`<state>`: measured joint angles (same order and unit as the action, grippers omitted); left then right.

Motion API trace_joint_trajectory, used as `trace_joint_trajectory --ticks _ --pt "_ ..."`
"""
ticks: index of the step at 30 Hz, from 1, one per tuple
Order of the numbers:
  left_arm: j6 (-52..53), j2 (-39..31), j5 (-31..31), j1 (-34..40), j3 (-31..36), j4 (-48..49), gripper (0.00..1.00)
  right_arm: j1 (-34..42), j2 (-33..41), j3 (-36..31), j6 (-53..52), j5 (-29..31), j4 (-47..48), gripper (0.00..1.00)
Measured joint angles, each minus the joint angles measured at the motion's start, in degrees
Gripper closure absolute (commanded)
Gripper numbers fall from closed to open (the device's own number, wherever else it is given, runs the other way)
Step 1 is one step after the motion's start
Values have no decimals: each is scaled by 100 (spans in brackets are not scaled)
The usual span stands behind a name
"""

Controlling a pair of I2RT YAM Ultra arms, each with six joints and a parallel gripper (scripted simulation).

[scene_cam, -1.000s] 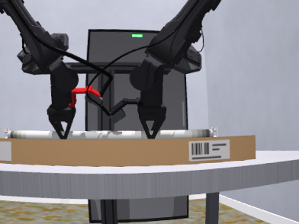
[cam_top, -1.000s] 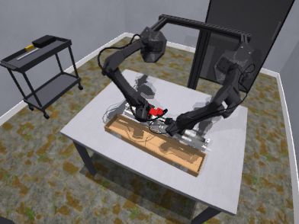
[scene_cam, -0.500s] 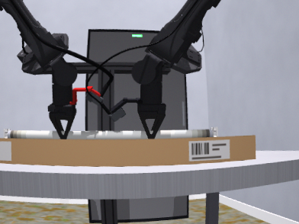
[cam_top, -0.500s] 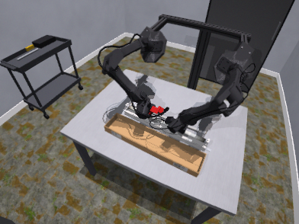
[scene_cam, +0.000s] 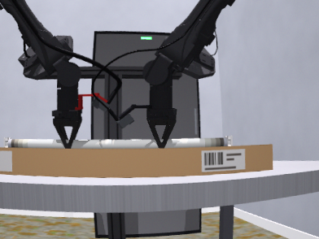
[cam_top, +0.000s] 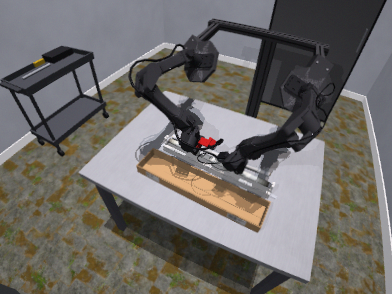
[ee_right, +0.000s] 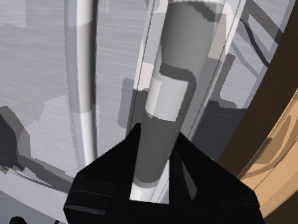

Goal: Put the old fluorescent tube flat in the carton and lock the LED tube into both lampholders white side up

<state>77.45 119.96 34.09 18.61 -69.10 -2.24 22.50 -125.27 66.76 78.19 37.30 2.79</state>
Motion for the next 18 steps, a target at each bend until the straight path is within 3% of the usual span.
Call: trace_joint_trajectory --ticks 18 --pt "413 -61 142 39 715 1416 89 39 -4 -678 470 127 1488 89"
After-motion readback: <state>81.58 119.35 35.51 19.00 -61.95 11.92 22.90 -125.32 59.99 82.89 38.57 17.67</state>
